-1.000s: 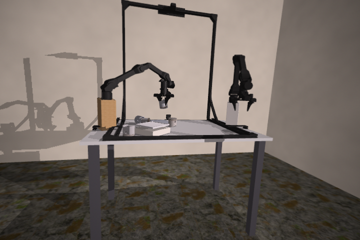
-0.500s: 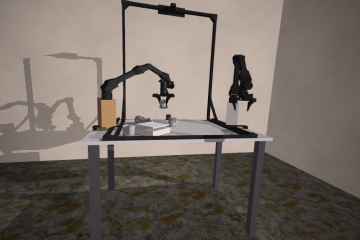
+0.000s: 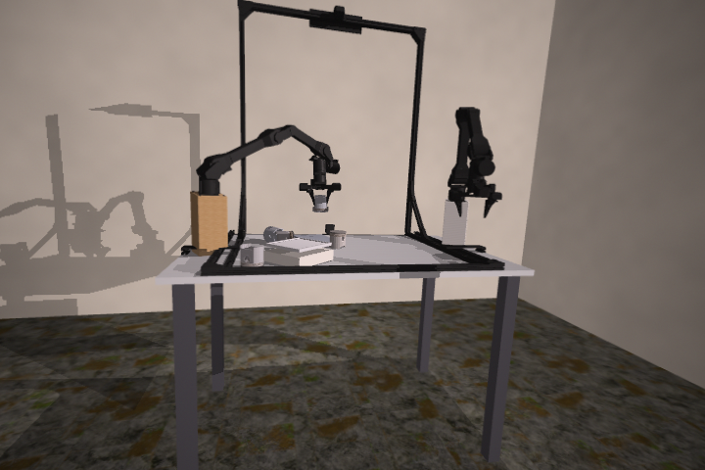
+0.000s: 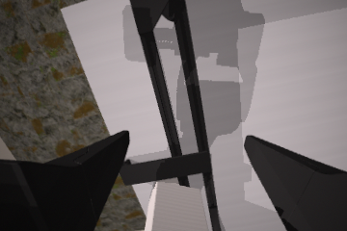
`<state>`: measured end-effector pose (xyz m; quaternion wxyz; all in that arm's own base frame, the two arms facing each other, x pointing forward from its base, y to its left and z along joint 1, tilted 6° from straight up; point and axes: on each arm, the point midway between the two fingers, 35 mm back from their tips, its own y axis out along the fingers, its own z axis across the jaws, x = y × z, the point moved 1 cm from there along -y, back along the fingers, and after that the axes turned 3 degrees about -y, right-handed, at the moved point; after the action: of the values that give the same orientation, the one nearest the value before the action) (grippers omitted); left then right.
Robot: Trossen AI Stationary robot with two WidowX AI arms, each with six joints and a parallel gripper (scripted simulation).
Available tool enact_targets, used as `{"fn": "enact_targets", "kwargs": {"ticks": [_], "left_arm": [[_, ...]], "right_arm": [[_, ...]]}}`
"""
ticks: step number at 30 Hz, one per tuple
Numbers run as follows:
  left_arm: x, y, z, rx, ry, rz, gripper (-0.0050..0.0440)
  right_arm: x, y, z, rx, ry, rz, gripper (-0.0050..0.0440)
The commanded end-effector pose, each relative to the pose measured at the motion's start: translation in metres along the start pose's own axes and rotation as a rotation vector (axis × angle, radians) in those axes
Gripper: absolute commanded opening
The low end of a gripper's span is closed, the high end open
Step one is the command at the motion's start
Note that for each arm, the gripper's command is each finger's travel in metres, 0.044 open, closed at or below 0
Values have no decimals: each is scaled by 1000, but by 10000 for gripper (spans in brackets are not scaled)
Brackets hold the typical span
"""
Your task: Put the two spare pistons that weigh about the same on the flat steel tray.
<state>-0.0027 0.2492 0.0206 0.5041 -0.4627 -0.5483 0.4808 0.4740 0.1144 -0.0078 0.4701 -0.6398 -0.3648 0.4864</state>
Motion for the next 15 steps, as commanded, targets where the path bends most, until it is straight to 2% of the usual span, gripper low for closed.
{"fn": "enact_targets", "kwargs": {"ticks": [1, 15], "left_arm": [[0, 0, 0, -1, 1, 0, 440], [0, 0, 0, -1, 1, 0, 440]], "right_arm": [[1, -1, 0, -19, -103, 18, 158], [1, -1, 0, -58, -418, 65, 158]]}}
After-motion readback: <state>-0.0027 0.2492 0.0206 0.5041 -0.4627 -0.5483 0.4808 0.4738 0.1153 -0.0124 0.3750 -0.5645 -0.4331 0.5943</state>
